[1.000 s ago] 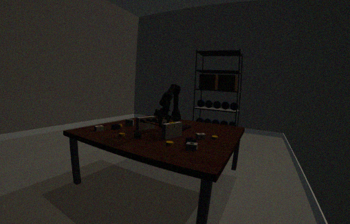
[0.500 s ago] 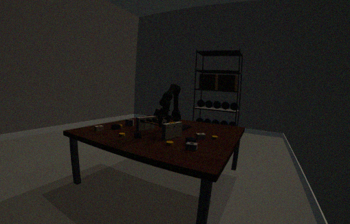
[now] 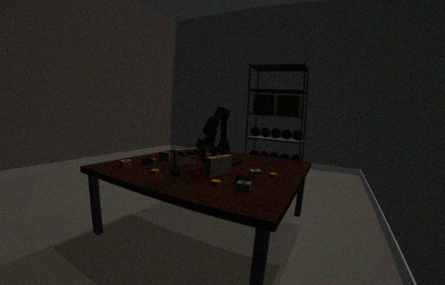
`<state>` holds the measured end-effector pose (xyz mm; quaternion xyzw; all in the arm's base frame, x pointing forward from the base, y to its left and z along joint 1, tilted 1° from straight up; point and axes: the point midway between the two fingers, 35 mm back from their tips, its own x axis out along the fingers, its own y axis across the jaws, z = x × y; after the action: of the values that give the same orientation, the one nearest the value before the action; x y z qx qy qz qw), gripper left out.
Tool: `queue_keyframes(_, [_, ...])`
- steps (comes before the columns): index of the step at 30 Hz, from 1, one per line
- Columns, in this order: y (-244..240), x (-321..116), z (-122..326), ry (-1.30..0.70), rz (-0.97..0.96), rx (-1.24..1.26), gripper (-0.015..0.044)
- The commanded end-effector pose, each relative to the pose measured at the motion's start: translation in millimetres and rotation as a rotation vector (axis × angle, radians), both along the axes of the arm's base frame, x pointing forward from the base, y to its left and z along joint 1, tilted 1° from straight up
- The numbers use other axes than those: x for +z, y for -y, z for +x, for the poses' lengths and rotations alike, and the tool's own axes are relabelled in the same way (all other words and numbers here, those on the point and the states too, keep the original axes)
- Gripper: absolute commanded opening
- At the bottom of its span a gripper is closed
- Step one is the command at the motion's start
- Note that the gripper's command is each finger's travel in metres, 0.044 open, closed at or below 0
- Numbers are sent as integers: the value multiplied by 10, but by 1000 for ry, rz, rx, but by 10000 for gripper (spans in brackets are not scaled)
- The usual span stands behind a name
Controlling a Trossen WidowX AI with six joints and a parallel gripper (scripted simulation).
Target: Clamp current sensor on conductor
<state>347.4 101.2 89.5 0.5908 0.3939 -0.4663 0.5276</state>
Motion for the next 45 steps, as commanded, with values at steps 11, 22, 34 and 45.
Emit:
queue_keyframes(11, [-1,2,2,2,1,0,226])
queue_keyframes(22, [0,8,-1,2,1,0,0])
queue_keyframes(34, [-1,9,-14,-18,3,0,0])
queue_keyframes(45, [-2,-16,-24,-32,5,0,0])
